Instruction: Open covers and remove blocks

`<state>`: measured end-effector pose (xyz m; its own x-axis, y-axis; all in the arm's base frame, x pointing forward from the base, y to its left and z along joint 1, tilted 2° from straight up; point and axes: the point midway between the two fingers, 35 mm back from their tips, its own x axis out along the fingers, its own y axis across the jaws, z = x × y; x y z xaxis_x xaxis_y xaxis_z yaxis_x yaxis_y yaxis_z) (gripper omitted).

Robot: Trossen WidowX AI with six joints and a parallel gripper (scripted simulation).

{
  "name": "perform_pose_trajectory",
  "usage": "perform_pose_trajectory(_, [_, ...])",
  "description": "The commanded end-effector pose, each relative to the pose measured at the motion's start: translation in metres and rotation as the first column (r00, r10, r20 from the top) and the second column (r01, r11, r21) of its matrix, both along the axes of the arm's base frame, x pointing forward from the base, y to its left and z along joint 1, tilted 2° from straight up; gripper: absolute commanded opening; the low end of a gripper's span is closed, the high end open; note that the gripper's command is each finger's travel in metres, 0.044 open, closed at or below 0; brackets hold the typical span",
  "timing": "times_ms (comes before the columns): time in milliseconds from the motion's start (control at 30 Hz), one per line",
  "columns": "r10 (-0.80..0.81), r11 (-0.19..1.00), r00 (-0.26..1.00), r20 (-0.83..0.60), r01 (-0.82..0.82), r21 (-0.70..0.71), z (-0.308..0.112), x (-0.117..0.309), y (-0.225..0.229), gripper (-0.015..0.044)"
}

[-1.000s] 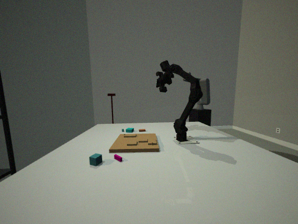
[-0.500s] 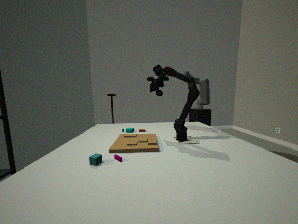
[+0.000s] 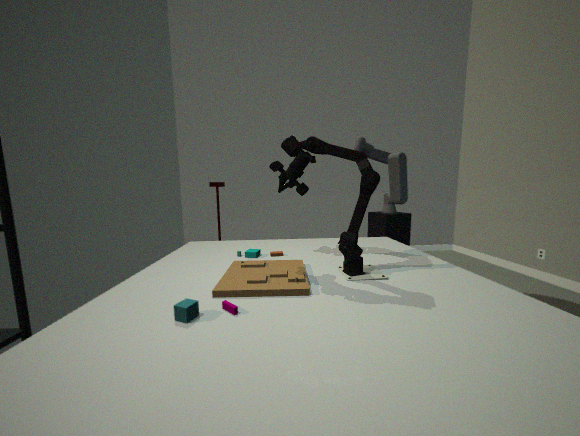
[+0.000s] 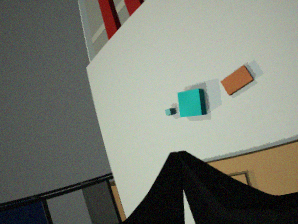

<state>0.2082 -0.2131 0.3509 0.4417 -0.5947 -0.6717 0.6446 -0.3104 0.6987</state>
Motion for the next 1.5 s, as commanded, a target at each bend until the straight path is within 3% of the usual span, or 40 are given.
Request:
perform_pose_trajectory(0, [0.11,0.994,0.991,-0.076,-0.11,0.013,-0.016,0.017,0.009,0.0])
perform_pose_trajectory(333, [0.351,0.936,0.908,-0.228,-0.349,0.052,-0.048,0.053,0.034,0.0])
perform_pose_trajectory(667, [0.57,0.814,0.741,-0.355,-0.568,0.122,-0.083,0.082,0.066,0.0])
perform_pose_trajectory(1067, [0.764,0.595,0.451,-0.462,-0.77,0.232,-0.124,0.108,0.112,0.0])
perform_pose_trajectory(1467, [0.855,0.317,0.099,-0.509,-0.876,0.362,-0.165,0.12,0.164,0.0])
